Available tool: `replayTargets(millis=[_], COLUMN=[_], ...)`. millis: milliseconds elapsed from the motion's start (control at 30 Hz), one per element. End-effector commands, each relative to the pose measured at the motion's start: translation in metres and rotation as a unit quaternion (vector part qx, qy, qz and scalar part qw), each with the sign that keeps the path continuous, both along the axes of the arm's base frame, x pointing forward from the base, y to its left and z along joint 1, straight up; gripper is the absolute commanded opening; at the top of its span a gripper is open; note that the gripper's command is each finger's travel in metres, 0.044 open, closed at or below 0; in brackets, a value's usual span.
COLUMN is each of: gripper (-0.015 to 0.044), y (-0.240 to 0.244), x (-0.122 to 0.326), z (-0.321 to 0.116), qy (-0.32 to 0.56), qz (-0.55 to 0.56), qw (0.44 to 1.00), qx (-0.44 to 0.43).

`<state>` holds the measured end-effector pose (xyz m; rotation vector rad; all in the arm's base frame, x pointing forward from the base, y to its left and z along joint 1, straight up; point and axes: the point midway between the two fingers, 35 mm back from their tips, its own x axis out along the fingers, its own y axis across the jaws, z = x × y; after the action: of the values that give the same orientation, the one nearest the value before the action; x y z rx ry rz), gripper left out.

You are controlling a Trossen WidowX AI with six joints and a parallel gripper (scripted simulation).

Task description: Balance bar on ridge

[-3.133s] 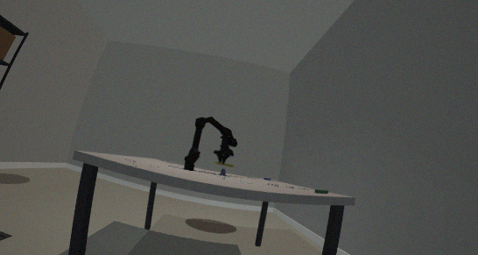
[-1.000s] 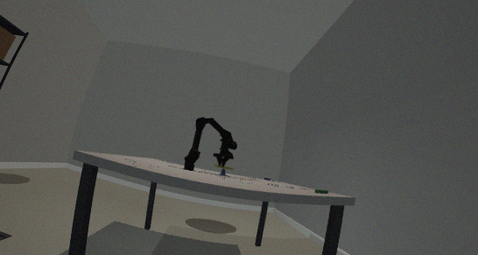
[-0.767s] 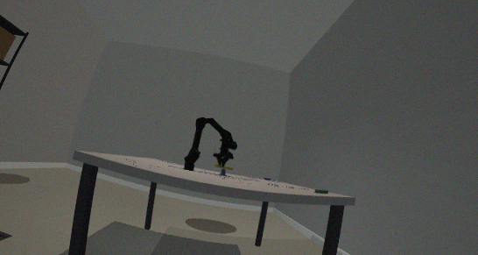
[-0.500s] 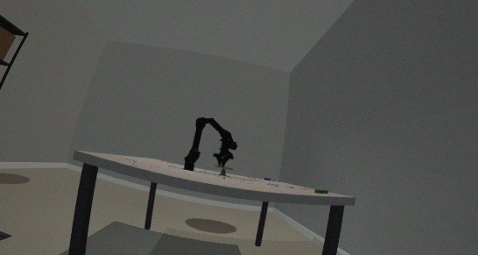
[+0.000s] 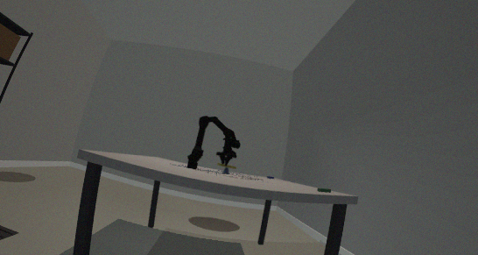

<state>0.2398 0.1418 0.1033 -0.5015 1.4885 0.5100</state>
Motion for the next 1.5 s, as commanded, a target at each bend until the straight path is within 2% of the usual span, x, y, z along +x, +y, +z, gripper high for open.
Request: replayTargets(millis=[0, 1467], gripper=[0.0, 0.0], y=[0.0, -0.0003], x=[0.0003, -0.0002], z=[-0.0008, -0.0045], qy=[0.0, 0.0], qz=[0.002, 0.002], qw=[1.0, 1.0], qx=[0.0, 0.0])
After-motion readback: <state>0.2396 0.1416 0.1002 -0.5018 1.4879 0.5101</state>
